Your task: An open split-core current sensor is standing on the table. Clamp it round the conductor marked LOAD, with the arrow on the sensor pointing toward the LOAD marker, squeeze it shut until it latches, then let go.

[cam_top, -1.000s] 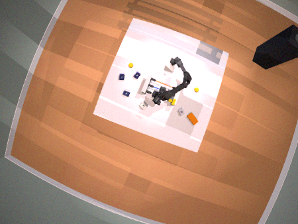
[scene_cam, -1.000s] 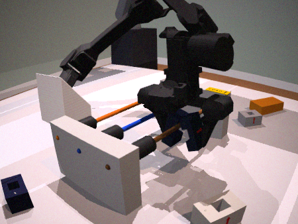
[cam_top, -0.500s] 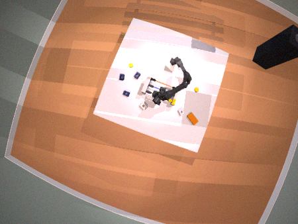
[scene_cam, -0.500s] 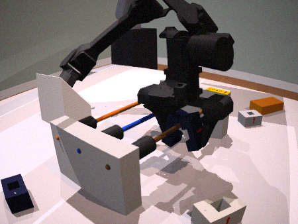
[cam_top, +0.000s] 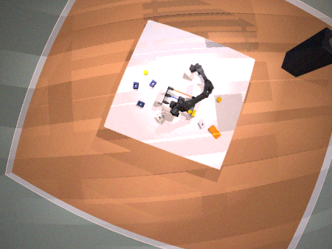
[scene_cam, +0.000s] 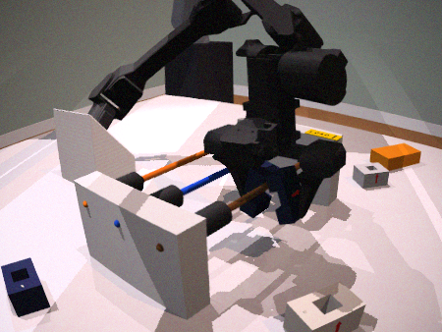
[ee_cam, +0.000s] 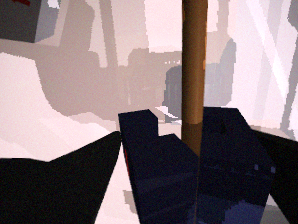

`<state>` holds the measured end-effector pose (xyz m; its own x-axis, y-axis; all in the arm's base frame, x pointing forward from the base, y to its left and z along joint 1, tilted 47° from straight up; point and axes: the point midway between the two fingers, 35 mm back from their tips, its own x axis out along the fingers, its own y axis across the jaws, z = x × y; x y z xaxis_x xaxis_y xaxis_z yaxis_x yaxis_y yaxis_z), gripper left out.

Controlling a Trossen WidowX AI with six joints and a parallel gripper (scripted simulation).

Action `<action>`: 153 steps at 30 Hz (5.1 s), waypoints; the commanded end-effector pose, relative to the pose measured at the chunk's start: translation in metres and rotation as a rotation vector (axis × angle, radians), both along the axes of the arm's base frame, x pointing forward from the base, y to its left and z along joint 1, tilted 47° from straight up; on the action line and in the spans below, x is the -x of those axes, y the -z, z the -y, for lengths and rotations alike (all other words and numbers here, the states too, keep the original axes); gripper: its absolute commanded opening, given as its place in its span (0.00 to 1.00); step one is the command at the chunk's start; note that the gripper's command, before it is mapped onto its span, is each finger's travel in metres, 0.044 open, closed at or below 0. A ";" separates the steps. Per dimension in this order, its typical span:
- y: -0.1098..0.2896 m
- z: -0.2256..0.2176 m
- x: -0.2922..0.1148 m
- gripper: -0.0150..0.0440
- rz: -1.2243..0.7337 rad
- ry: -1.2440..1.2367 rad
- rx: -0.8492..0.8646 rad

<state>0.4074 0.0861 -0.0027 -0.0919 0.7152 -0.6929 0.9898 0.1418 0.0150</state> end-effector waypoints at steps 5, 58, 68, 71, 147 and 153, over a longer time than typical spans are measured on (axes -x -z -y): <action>-0.003 0.004 -0.002 0.25 0.038 0.043 -0.005; -0.013 0.015 -0.003 0.76 0.128 0.142 -0.019; -0.013 0.015 -0.003 0.64 0.128 0.142 -0.019; -0.013 0.016 -0.003 0.54 0.129 0.143 -0.020; -0.013 0.018 0.004 0.69 0.178 0.190 -0.024; -0.013 0.018 0.004 0.69 0.178 0.190 -0.024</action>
